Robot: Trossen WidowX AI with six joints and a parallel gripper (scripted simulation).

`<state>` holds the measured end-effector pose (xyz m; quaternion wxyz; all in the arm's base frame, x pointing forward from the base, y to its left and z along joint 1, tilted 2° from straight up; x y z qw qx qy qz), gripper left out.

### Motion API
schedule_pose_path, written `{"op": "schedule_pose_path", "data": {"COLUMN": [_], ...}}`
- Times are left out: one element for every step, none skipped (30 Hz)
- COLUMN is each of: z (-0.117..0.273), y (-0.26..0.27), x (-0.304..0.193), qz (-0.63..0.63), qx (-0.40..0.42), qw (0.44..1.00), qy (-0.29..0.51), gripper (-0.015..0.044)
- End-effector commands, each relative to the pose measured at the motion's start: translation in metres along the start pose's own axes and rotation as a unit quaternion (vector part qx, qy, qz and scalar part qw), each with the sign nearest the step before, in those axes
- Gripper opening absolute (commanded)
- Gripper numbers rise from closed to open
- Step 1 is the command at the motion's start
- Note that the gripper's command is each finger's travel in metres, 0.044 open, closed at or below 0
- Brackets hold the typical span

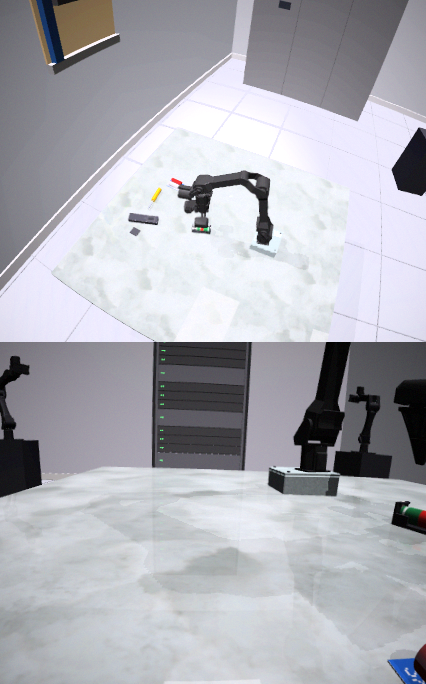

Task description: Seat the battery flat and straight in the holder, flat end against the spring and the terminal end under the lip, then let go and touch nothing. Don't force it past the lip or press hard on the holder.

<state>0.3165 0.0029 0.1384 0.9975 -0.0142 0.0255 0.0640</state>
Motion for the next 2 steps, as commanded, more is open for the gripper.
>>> {"op": "schedule_pose_path", "data": {"z": [0.0003,0.0003], "y": [0.0002,0.0002], "x": [0.0000,0.0000], "qz": [-0.003,-0.003], "qx": [0.001,0.001], "qw": [1.000,1.000], "qy": [0.001,0.001], "gripper": [0.0440,0.0440]}}
Point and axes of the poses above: the point midway between the two fingers, 35 mm back from their tips, its own z axis back along the fingers, its own y axis across the jaws, x = y × z, the point moved 5 cm from there along z, back along the fingers, and after that the axes turned 3 degrees about -z, right-handed, at the moved point
